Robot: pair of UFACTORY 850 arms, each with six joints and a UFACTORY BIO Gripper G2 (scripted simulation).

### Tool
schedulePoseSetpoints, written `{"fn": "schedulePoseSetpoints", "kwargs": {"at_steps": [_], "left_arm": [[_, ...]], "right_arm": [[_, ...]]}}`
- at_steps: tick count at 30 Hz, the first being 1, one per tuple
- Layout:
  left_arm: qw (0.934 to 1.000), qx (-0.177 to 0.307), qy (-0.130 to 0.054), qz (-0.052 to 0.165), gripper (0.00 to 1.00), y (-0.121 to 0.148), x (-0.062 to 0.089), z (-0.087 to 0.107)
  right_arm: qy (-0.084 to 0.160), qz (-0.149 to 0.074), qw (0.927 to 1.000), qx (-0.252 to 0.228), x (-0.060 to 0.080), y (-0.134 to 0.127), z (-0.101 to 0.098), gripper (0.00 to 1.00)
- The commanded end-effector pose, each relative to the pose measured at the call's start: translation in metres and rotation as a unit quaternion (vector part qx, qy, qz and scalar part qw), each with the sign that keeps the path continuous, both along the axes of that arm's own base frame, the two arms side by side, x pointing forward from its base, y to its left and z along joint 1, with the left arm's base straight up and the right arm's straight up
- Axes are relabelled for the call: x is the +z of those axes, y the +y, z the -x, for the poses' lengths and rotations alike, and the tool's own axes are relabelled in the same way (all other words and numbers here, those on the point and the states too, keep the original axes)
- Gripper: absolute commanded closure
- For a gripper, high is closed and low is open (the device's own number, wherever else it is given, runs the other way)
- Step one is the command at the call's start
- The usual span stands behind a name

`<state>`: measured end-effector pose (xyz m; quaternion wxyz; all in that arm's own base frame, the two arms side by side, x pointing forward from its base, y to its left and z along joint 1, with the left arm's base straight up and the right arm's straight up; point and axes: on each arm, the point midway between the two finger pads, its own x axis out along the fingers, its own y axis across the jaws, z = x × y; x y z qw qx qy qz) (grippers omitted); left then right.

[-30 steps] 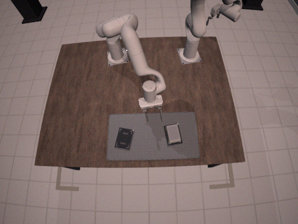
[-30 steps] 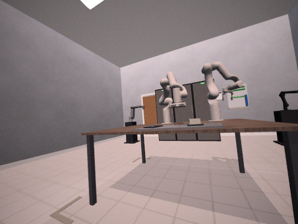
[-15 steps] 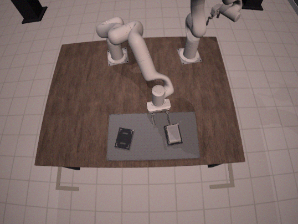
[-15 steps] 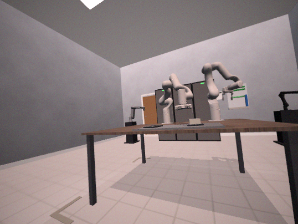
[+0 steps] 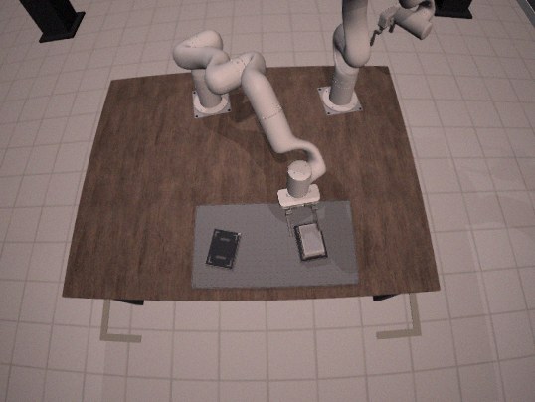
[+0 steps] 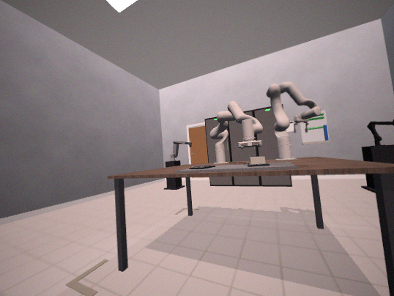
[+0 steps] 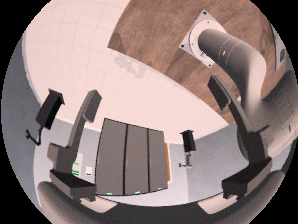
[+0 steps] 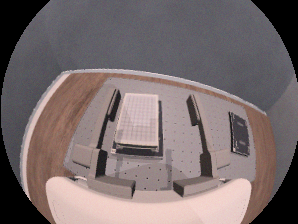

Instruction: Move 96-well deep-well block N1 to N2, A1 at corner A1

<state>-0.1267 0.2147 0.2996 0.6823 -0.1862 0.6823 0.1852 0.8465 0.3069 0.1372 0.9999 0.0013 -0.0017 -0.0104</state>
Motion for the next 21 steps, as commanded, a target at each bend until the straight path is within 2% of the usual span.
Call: {"fn": "schedulePoseSetpoints", "kwargs": {"at_steps": [1, 21], "left_arm": [[1.0, 0.0, 0.0, -0.001, 0.0, 0.0005, 0.0004, 0.0001], [1.0, 0.0, 0.0, -0.001, 0.0, 0.0005, 0.0004, 0.0001]], "right_arm": [[0.001, 0.001, 1.0, -0.001, -0.0107, 0.0229, -0.0156, 0.63], [0.001, 0.001, 1.0, -0.001, -0.0131, 0.0275, -0.0181, 0.63]]}}
